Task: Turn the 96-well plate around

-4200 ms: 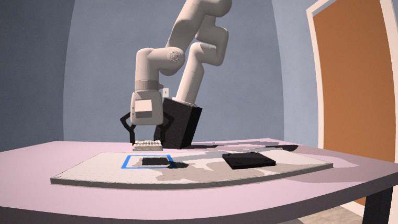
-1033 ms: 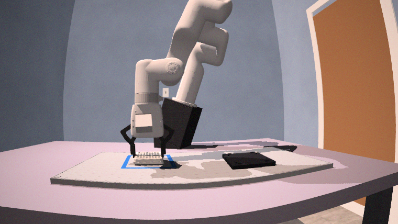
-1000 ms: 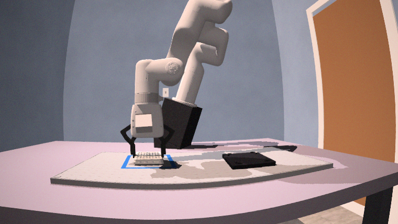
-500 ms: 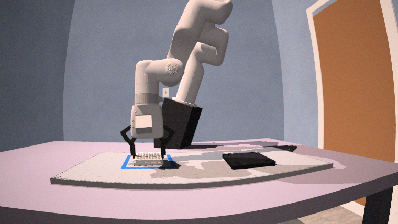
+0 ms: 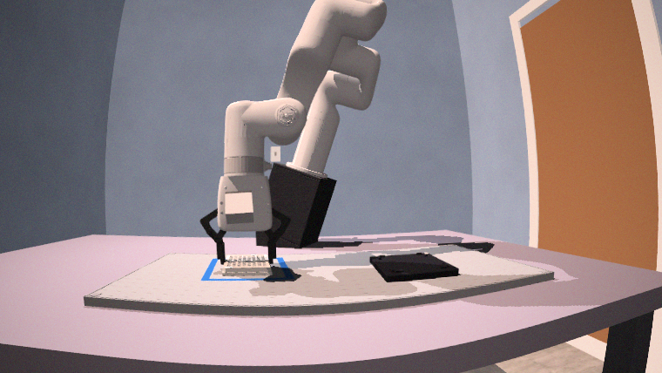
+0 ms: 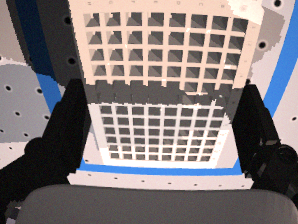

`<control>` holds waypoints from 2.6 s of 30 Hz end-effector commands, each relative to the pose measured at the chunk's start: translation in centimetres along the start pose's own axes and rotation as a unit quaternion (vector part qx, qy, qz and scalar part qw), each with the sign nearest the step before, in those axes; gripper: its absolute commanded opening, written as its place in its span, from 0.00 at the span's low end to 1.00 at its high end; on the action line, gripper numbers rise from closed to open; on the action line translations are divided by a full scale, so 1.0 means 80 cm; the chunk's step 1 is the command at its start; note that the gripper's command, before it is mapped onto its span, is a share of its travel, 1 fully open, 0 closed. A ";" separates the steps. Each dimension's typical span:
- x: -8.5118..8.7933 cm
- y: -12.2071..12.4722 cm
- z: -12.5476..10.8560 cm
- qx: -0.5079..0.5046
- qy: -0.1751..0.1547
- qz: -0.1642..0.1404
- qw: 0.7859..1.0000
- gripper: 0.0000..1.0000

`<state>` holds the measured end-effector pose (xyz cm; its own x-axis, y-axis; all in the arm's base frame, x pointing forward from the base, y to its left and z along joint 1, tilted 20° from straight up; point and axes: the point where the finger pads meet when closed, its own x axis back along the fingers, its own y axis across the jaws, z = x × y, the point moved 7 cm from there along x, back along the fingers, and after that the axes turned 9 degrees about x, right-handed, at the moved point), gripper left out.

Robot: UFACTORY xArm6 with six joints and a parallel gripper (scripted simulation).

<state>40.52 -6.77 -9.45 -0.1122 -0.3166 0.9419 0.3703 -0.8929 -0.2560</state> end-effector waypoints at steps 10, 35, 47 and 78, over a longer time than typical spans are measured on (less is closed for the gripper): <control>0.001 0.001 0.001 0.000 0.001 -0.001 1.000 1.00; 0.038 0.001 0.001 0.000 0.001 -0.001 1.000 1.00; 0.071 0.001 0.001 0.000 0.001 -0.001 1.000 1.00; 0.113 0.001 0.001 0.000 0.001 -0.001 1.000 1.00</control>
<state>39.50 -9.60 -1.03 -0.1120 -0.3168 0.9419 0.3703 -0.8929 -0.2562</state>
